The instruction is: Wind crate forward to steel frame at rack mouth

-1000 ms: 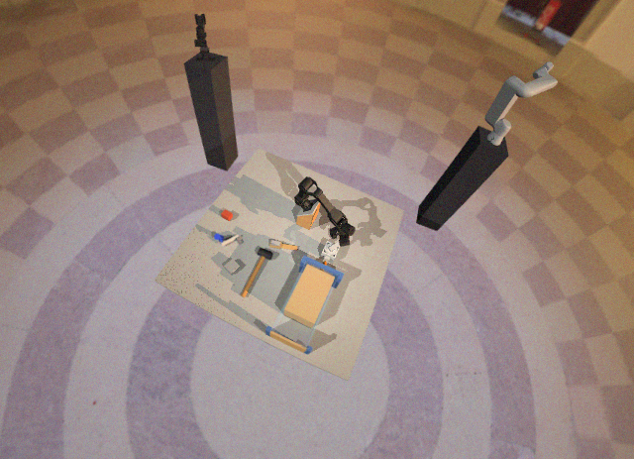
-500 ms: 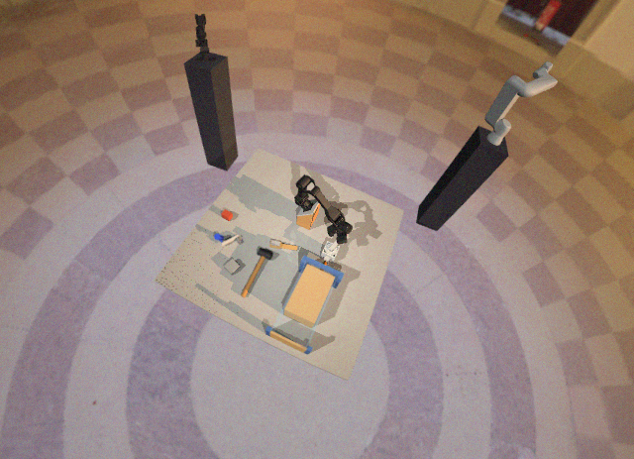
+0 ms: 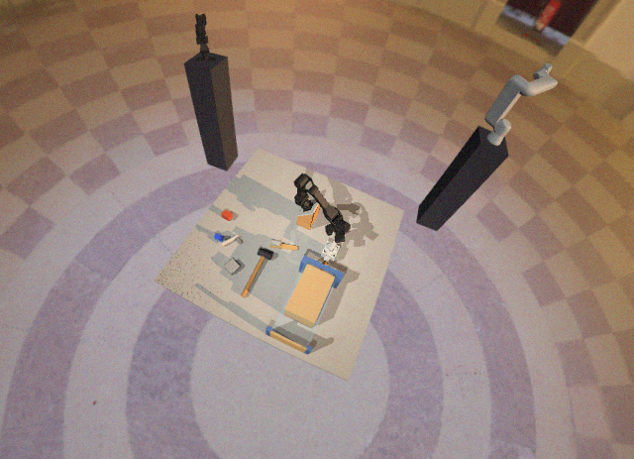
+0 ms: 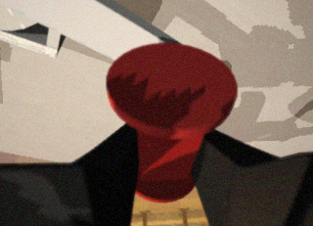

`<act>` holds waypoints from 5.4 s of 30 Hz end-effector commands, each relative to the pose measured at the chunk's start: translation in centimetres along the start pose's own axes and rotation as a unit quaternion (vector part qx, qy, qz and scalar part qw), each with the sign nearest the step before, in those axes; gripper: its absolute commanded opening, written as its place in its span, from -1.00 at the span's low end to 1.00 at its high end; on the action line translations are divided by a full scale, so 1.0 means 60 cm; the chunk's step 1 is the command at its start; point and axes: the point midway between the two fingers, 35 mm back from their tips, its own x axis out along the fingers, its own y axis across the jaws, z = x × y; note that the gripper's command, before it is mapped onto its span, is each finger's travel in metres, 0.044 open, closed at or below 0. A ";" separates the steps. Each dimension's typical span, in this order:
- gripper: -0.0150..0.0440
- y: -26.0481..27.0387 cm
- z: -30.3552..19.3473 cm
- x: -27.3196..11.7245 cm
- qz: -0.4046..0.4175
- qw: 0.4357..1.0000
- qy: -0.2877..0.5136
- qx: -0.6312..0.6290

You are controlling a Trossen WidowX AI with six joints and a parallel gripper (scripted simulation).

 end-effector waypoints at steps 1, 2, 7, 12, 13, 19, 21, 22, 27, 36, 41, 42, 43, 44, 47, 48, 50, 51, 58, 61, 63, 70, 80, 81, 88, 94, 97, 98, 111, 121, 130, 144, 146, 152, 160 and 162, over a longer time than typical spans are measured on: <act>-0.49 -0.013 0.031 -0.005 -0.006 1.000 -0.020 0.004; -0.49 -0.014 0.033 -0.006 -0.006 1.000 -0.020 0.004; -0.49 -0.017 0.041 -0.010 -0.006 1.000 -0.020 0.004; -0.49 -0.019 0.049 -0.014 -0.006 1.000 -0.020 0.004; -0.49 -0.020 0.052 -0.015 -0.006 1.000 -0.020 0.004; -0.49 -0.023 0.079 -0.029 -0.006 1.000 -0.021 0.004; -0.49 -0.023 0.082 -0.030 -0.006 1.000 -0.021 0.004; -0.49 -0.023 0.084 -0.031 -0.006 1.000 -0.021 0.004; -0.49 -0.023 0.092 -0.035 -0.007 1.000 -0.021 0.004; -0.49 -0.021 0.107 -0.043 -0.007 1.000 -0.022 0.004; -0.49 -0.020 0.116 -0.047 -0.007 1.000 -0.022 0.004; -0.49 -0.019 0.117 -0.048 -0.007 1.000 -0.022 0.004; -0.49 -0.019 0.119 -0.049 -0.007 1.000 -0.022 0.004; -0.49 -0.018 0.120 -0.049 -0.007 1.000 -0.022 0.004; -0.49 -0.017 0.125 -0.052 -0.007 1.000 -0.022 0.004; -0.49 -0.016 0.127 -0.053 -0.007 1.000 -0.022 0.004; -0.49 -0.015 0.130 -0.054 -0.007 1.000 -0.022 0.005; -0.49 -0.015 0.132 -0.055 -0.007 1.000 -0.022 0.005; -0.49 -0.010 0.142 -0.060 -0.007 1.000 -0.023 0.005; -0.49 -0.008 0.147 -0.063 -0.006 1.000 -0.023 0.005; -0.49 -0.006 0.150 -0.064 -0.006 1.000 -0.023 0.005; -0.49 0.000 0.161 -0.069 -0.006 1.000 -0.023 0.005; -0.49 0.010 0.175 -0.076 -0.006 1.000 -0.023 0.005; -0.49 0.011 0.176 -0.077 -0.006 1.000 -0.023 0.005; -0.49 0.019 0.185 -0.082 -0.006 1.000 -0.024 0.005; -0.49 0.027 0.192 -0.085 -0.006 1.000 -0.024 0.005; -0.49 0.031 0.196 -0.087 -0.006 1.000 -0.024 0.005; -0.49 0.033 0.197 -0.088 -0.006 1.000 -0.024 0.005; -0.49 0.052 0.211 -0.094 -0.006 1.000 -0.024 0.005; -0.49 0.068 0.219 -0.099 -0.006 1.000 -0.024 0.005; -0.49 0.083 0.226 -0.102 -0.006 1.000 -0.025 0.006; -0.49 0.107 0.233 -0.105 -0.005 1.000 -0.025 0.006; -0.49 0.111 0.234 -0.105 -0.005 1.000 -0.025 0.006; -0.49 0.122 0.236 -0.106 -0.005 1.000 -0.025 0.006; -0.49 0.137 0.237 -0.107 -0.005 1.000 -0.025 0.006; -0.49 0.141 0.237 -0.107 -0.005 1.000 -0.025 0.006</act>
